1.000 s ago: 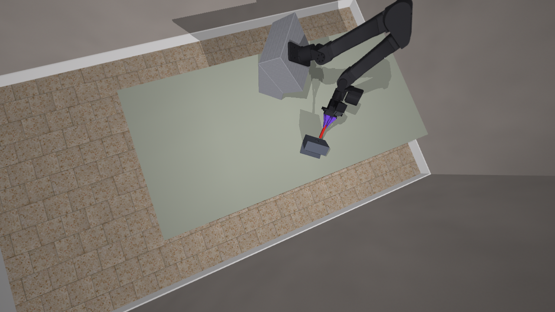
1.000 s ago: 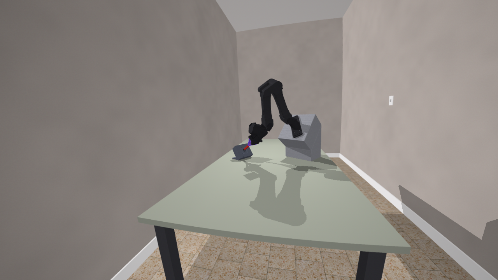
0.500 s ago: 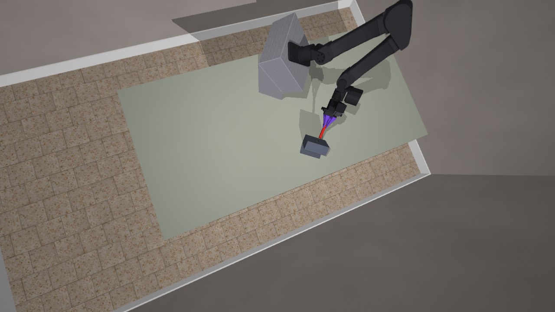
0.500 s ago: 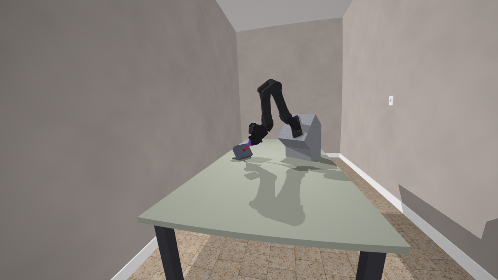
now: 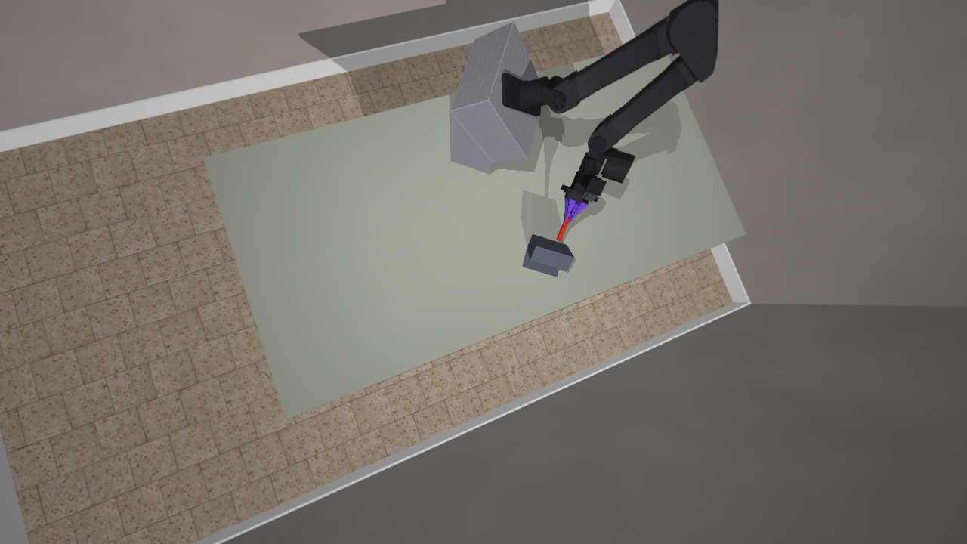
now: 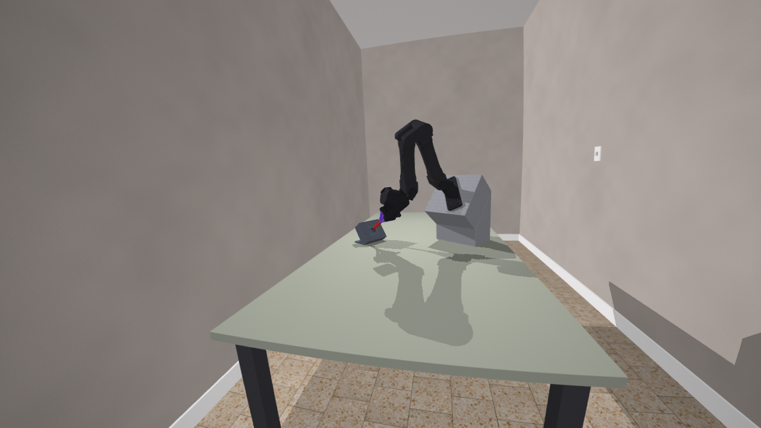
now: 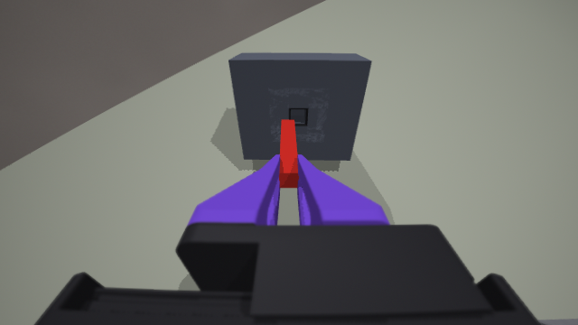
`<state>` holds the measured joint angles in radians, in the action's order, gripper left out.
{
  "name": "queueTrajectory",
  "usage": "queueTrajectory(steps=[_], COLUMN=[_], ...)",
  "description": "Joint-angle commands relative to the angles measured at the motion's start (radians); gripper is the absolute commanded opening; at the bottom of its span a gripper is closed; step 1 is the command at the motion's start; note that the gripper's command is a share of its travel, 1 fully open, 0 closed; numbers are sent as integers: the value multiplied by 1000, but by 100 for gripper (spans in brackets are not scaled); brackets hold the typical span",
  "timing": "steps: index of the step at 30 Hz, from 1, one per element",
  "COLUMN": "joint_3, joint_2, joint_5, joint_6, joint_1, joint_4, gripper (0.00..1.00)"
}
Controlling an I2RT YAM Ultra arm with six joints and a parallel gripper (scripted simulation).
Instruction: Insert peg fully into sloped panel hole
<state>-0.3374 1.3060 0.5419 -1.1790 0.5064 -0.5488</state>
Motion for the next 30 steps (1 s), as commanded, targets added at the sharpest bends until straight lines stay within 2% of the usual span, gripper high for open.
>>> queueTrajectory(steps=[1, 14, 26, 30], joint_3=[33, 45, 22, 15], joint_2=[-21, -41, 43, 47], joint_5=[26, 29, -4, -5], joint_6=[-6, -8, 9, 10], joint_1=[5, 8, -29, -30], joint_4=[9, 18, -51, -50], gripper=[0, 0, 0, 0])
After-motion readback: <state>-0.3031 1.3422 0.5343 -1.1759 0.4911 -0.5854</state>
